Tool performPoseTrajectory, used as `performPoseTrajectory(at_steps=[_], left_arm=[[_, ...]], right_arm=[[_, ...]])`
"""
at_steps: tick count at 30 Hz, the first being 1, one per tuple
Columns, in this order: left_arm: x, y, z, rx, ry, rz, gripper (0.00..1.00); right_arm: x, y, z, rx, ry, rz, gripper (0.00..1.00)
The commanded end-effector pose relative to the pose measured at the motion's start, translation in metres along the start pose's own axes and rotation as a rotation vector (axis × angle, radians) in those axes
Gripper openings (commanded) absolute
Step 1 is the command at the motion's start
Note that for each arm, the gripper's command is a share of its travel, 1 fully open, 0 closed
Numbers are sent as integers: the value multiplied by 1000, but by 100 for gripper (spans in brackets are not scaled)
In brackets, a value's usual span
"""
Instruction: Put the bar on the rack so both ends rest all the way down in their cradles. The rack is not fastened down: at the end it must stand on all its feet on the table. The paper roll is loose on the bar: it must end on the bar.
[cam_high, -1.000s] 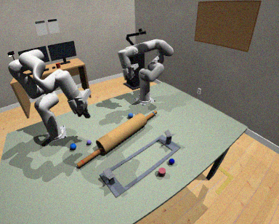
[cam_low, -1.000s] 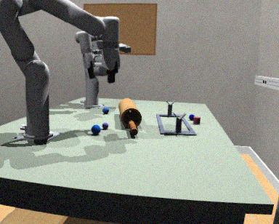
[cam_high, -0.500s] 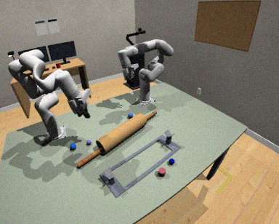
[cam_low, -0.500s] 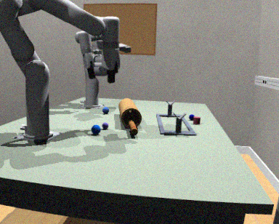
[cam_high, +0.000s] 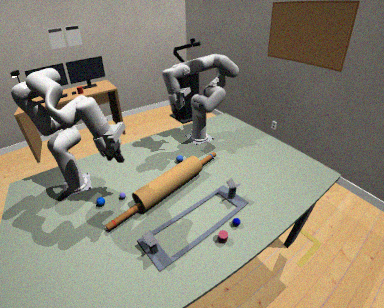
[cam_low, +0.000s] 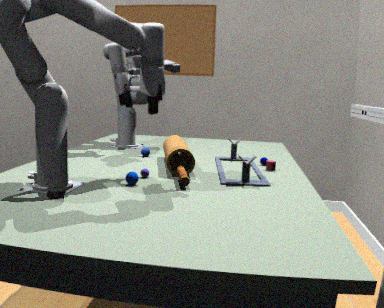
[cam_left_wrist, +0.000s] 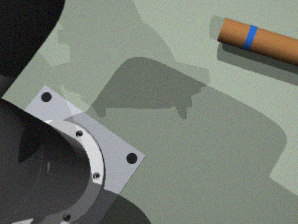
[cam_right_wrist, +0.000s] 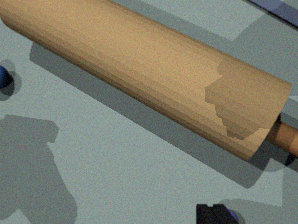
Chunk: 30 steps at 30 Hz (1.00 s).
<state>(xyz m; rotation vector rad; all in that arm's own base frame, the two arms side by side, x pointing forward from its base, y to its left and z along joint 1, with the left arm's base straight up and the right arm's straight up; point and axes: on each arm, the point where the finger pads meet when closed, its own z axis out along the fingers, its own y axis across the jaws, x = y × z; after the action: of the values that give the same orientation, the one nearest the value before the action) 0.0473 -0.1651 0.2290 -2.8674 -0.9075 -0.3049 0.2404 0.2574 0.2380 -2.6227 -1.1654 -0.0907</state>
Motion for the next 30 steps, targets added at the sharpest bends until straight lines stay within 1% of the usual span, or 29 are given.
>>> performPoseTrajectory(at_steps=[1,18,22,30], left_arm=[[0,0,-1,-1,-1,0,95],[0,0,-1,-1,-1,0,95],[0,17,8,12,-22,-80,95],[13,68,39,45,-94,-341,95]], right_arm=[[1,0,-1,0,3,-1,95],[1,0,-1,0,3,-1,95],[5,14,8,-23,-9,-73,95],[17,56,36,-80,-57,-309,95]])
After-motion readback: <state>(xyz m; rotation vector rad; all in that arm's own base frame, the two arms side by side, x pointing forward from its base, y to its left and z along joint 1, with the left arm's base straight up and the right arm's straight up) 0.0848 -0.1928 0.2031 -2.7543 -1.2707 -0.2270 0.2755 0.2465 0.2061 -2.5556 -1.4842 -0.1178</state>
